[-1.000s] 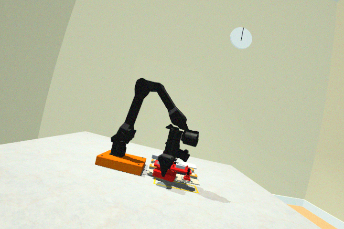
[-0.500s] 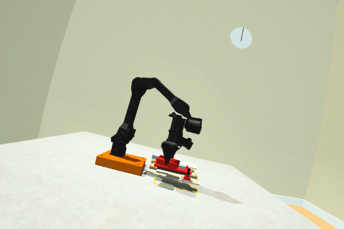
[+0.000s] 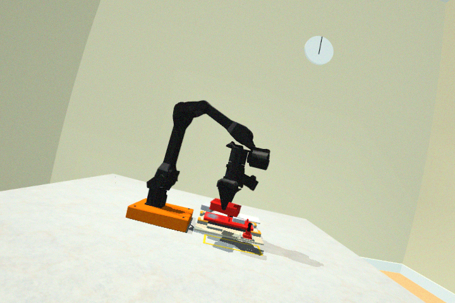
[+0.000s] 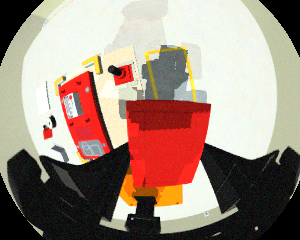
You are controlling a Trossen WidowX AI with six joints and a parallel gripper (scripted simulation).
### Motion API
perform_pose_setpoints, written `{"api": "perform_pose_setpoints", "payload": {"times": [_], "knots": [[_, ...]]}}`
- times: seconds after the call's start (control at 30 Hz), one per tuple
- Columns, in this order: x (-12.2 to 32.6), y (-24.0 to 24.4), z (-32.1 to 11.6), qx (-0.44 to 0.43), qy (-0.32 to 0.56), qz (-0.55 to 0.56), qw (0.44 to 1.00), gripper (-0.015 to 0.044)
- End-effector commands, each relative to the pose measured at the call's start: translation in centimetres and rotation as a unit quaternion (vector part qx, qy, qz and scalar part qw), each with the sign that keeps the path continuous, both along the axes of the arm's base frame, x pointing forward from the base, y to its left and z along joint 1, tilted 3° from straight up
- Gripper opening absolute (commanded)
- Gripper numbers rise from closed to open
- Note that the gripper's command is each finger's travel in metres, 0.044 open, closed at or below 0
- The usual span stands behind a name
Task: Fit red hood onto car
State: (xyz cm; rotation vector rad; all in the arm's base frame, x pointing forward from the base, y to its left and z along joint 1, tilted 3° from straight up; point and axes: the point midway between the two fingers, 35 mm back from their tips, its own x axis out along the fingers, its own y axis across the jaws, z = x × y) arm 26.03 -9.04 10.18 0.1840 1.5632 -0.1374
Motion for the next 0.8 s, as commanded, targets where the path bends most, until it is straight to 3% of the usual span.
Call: {"api": "perform_pose_setpoints", "payload": {"times": [0.0, 0.77], "knots": [[1.0, 1.0, 0.2, -0.004, -0.001, 0.007, 1.0, 0.0], [6.2, 10.8, 1.0, -0.019, -0.006, 0.064, 0.998, 0.0]]}}
